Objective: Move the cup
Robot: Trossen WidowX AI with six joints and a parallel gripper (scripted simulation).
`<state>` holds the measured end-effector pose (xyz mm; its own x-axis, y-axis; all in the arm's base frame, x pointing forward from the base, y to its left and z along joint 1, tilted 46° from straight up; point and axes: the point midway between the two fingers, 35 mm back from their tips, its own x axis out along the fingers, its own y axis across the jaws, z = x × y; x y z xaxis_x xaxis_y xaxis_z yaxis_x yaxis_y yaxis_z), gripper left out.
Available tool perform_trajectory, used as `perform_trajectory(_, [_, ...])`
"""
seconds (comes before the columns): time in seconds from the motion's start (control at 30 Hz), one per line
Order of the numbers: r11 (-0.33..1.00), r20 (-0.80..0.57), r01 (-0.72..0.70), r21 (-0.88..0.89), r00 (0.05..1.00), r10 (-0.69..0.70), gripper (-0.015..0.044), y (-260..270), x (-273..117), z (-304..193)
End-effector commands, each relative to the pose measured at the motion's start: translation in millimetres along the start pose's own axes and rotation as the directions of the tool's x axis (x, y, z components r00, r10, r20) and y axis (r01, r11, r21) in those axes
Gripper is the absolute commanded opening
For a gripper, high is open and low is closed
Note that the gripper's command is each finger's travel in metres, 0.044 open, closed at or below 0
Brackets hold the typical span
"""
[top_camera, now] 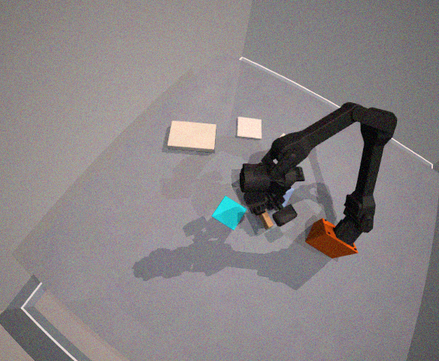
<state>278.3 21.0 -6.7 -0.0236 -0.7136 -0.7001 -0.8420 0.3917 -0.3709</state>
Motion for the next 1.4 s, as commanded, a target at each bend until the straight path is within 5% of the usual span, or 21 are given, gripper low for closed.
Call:
perform_trajectory(0.0, [1.0,0.007,-0.003,0.005,1.0,0.003,0.0,-1,-2,10])
perform_trajectory(1.37, [1.0,0.011,-0.003,0.008,1.0,0.002,0.0,-8,-7,80])
